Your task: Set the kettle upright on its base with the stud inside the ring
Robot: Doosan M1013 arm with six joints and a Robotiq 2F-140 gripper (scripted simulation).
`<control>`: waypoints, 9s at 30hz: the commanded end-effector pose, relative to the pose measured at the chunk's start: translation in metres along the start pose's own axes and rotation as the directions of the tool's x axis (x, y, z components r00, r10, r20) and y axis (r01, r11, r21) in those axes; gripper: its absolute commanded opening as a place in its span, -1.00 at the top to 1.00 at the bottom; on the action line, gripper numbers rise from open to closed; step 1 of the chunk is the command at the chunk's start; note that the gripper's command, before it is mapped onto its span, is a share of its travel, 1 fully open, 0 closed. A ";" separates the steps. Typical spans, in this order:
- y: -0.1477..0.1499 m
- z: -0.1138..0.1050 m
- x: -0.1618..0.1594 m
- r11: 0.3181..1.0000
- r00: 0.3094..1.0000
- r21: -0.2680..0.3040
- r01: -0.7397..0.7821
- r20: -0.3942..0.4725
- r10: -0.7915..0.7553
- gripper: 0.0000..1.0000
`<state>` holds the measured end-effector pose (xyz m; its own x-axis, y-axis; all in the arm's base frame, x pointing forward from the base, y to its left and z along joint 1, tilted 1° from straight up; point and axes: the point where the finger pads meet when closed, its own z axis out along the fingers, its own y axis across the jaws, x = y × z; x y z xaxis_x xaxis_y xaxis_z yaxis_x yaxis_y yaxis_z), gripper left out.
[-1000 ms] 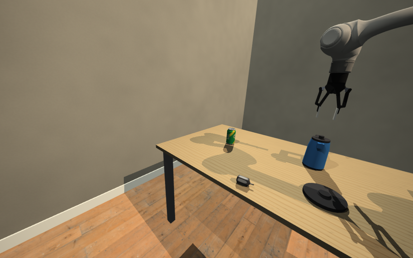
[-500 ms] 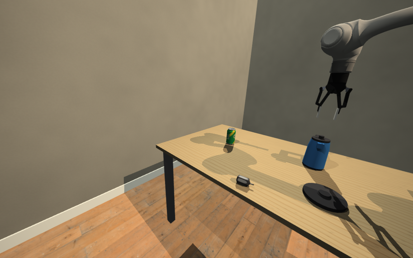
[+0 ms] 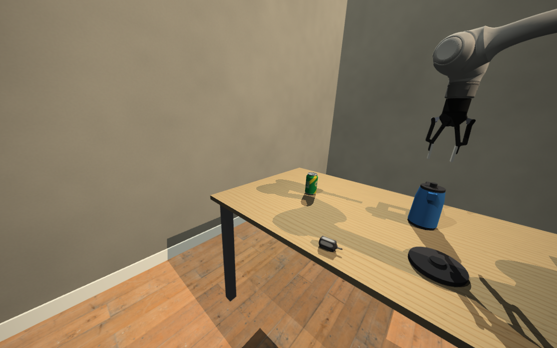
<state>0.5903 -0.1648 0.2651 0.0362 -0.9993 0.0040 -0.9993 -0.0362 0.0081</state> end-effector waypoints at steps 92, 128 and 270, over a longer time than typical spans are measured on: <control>0.004 0.116 -0.002 1.000 1.000 -0.003 0.002 0.008 -0.002 -0.04; 0.003 0.116 -0.002 1.000 1.000 -0.004 0.002 0.008 -0.002 -0.04; -0.002 0.113 0.000 1.000 1.000 0.001 0.002 0.006 -0.002 -0.04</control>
<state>0.5885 -0.1647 0.1507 0.0365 -0.9993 0.0017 -0.9993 -0.0365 0.0125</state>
